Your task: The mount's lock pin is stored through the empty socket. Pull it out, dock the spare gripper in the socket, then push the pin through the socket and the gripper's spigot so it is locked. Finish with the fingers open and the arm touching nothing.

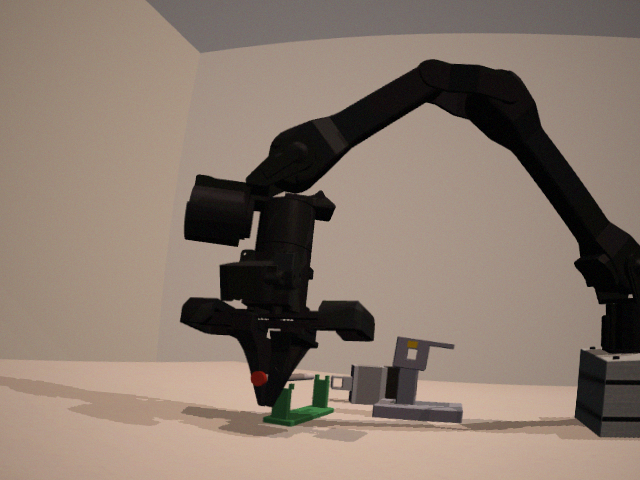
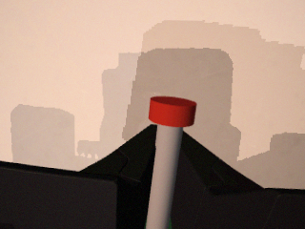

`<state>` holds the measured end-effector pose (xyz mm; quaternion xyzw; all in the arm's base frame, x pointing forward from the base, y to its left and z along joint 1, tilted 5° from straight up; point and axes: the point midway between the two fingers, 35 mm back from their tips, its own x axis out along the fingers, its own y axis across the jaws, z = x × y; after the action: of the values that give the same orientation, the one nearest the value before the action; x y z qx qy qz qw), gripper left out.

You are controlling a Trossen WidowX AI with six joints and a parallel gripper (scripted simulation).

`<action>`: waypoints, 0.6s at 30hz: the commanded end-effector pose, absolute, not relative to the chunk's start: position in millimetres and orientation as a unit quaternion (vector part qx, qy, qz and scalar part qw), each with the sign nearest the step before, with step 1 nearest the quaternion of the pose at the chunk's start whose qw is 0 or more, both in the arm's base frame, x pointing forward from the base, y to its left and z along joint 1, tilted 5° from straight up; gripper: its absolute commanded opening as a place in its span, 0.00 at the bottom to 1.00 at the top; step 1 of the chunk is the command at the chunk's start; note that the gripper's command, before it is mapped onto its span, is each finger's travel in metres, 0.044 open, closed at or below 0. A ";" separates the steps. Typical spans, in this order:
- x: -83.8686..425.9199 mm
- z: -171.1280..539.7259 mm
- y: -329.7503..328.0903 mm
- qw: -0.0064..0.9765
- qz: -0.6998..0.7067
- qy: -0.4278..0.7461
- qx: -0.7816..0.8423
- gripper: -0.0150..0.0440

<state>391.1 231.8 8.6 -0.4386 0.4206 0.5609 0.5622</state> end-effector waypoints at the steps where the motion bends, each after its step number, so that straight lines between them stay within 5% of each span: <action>1: 391.4 7.5 232.0 0.564 0.560 0.422 -0.437 0.25; 18: 391.1 8.0 231.9 0.562 0.561 0.421 -0.439 0.30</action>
<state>391.1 231.9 8.0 -0.4386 0.4205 0.5610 0.5622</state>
